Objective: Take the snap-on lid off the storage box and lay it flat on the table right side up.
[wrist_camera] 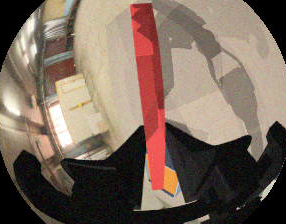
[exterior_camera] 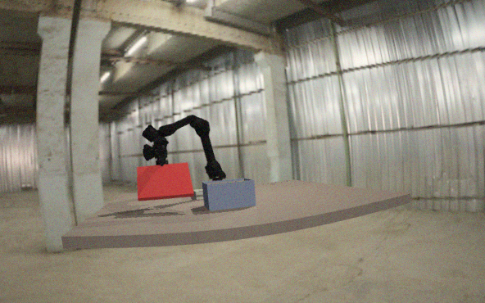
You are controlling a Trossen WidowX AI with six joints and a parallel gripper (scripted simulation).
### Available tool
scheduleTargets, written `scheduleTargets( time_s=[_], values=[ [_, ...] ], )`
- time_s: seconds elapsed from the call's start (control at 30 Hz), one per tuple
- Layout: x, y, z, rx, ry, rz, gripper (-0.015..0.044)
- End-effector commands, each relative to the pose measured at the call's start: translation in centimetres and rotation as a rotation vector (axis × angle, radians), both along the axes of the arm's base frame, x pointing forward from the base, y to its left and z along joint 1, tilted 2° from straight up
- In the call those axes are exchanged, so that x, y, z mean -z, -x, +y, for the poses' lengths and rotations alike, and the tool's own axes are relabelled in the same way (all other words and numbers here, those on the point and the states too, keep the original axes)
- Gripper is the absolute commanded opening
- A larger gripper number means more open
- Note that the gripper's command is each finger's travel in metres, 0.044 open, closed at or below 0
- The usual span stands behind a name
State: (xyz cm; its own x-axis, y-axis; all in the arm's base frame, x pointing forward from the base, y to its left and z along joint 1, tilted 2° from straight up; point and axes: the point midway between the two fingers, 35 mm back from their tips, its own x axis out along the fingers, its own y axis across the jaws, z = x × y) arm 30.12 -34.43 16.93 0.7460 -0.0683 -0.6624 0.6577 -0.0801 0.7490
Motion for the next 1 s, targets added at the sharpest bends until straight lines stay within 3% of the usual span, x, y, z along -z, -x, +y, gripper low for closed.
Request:
scheduleTargets(
  time_s=[0.0,0.97],
  values=[
    [-0.2,-0.1,0.0,-0.008,0.012,-0.014,0.0000],
    [2.1,-0.1,0.0,-0.008,0.012,-0.014,0.0000]
  ],
)
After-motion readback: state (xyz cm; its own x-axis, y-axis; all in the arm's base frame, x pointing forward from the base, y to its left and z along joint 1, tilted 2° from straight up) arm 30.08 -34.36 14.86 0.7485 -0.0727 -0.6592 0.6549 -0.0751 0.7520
